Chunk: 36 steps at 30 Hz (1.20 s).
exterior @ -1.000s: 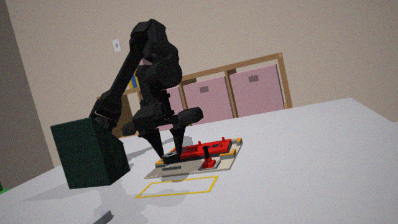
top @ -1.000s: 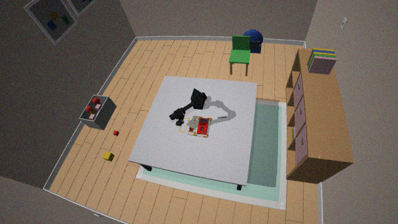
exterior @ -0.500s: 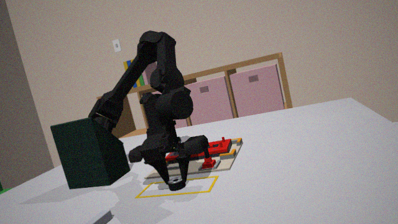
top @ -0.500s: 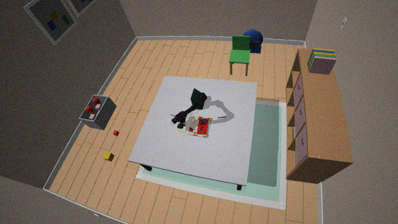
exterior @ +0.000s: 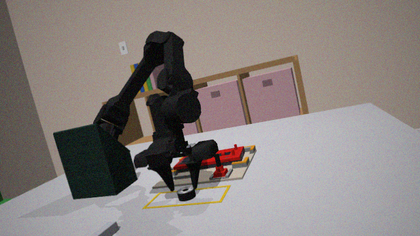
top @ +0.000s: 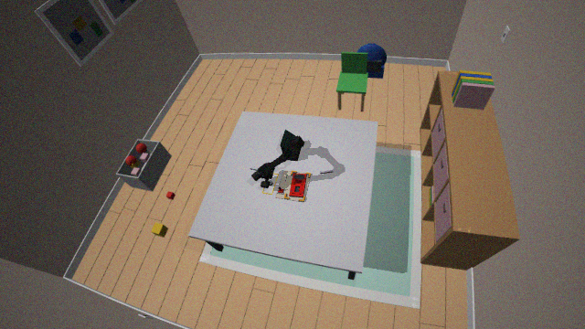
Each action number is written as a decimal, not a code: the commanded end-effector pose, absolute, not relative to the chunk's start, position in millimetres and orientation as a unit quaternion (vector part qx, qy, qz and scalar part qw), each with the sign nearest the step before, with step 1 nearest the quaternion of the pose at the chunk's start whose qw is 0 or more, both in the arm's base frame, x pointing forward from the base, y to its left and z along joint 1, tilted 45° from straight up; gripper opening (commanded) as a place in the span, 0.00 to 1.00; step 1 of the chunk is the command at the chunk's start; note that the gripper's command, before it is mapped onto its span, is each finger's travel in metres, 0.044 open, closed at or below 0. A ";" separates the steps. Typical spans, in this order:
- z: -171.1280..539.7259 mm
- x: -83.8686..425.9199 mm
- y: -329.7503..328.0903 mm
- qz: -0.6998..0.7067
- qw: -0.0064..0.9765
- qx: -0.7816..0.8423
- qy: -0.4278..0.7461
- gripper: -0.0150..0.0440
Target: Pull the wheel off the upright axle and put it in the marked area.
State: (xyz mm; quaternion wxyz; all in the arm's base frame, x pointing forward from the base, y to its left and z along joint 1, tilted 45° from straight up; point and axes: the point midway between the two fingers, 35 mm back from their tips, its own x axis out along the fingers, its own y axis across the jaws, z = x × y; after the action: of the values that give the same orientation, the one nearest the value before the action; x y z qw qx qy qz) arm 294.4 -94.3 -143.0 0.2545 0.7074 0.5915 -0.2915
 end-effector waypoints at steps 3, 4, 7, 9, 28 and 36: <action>-108.9 290.2 -129.9 -0.291 0.260 0.708 0.589 0.76; -107.1 289.7 -131.5 -0.291 0.260 0.708 0.589 0.76; -107.1 289.7 -131.5 -0.291 0.260 0.708 0.589 0.76; -107.6 285.1 -129.1 -0.293 0.260 0.712 0.583 0.85; -53.4 206.8 -123.8 -0.293 0.258 0.707 0.590 1.00; -53.4 206.8 -123.8 -0.293 0.258 0.707 0.590 1.00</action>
State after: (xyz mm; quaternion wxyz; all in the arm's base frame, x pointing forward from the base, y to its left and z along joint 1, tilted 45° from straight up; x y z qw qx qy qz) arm 208.4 -124.8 -53.5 0.2574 0.7091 0.5869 -0.2941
